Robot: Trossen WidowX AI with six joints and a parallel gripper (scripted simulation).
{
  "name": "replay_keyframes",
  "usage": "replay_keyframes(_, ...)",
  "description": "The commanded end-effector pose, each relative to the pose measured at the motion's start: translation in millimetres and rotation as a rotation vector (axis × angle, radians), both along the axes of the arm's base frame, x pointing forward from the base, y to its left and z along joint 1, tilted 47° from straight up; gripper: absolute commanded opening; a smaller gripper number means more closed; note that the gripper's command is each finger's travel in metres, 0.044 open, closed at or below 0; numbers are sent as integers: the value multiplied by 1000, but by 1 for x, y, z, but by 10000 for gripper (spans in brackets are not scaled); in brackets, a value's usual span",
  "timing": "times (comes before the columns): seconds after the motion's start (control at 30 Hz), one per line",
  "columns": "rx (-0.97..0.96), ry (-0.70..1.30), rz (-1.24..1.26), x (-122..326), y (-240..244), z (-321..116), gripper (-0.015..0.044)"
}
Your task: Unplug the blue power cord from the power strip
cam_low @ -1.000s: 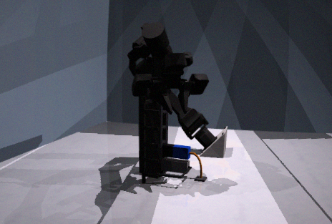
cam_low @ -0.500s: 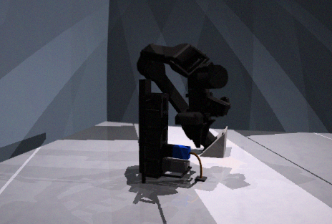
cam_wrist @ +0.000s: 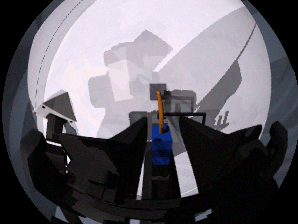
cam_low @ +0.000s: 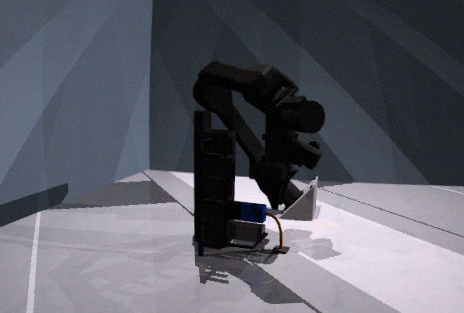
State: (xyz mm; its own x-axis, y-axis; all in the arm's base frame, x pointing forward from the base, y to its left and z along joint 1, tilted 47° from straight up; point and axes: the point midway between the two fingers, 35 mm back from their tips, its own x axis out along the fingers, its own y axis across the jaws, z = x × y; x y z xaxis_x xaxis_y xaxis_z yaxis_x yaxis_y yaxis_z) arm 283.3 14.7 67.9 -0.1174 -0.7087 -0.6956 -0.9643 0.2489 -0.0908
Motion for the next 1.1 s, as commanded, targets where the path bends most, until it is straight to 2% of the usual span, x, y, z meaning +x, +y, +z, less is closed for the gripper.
replay_keyframes(0.0, -3, 4, 3, -1, -5, 5, 160)
replay_keyframes(0.67, -5, 4, 3, -10, -25, 27, 160)
replay_keyframes(1.07, -5, 4, 3, -11, -33, 20, 160)
